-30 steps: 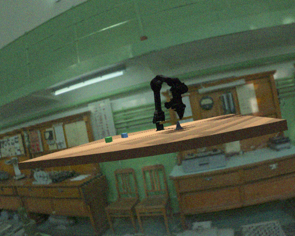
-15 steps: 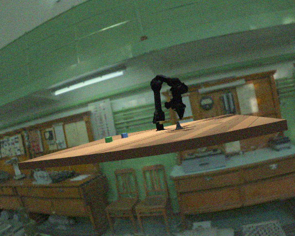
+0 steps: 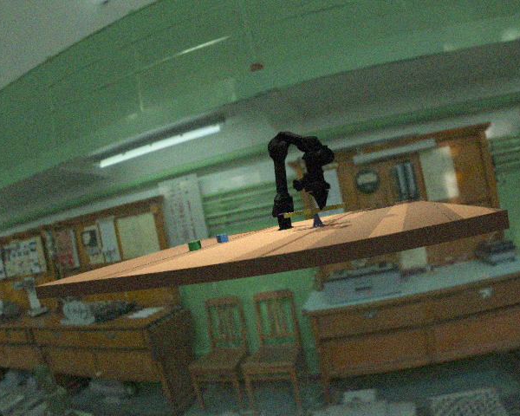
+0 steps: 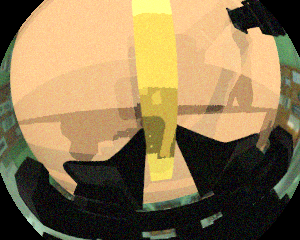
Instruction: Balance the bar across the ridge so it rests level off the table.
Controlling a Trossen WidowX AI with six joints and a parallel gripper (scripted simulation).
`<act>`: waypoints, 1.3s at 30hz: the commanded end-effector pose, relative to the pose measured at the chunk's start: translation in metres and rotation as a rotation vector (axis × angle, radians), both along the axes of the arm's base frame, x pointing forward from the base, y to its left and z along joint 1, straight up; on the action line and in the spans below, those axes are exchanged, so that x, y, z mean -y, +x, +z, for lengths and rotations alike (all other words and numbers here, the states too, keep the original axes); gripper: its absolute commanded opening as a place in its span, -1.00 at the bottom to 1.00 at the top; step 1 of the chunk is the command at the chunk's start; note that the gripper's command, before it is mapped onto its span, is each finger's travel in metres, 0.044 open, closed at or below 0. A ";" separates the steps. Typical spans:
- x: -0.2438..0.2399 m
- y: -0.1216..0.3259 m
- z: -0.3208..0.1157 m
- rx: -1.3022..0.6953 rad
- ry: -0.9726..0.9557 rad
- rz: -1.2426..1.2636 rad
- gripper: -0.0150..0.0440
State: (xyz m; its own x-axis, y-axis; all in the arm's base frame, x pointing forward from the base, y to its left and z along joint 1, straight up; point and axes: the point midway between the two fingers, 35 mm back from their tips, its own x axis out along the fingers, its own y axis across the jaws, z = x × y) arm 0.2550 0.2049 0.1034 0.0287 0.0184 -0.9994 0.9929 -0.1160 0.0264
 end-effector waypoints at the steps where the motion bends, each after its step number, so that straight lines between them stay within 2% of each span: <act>1: 0.000 0.000 0.000 0.000 0.000 0.000 -0.49; 12: 0.000 0.000 0.000 0.000 0.000 0.000 -0.49; 18: 0.000 0.000 0.000 0.000 0.000 0.000 0.04; 19: 0.000 0.000 0.000 0.000 0.000 0.000 0.07; 39: 0.000 0.000 0.000 0.000 0.000 0.000 0.08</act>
State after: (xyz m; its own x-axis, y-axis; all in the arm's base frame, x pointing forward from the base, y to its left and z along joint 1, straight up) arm 0.2550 0.2049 0.1034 0.0288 0.0185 -0.9994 0.9929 -0.1160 0.0265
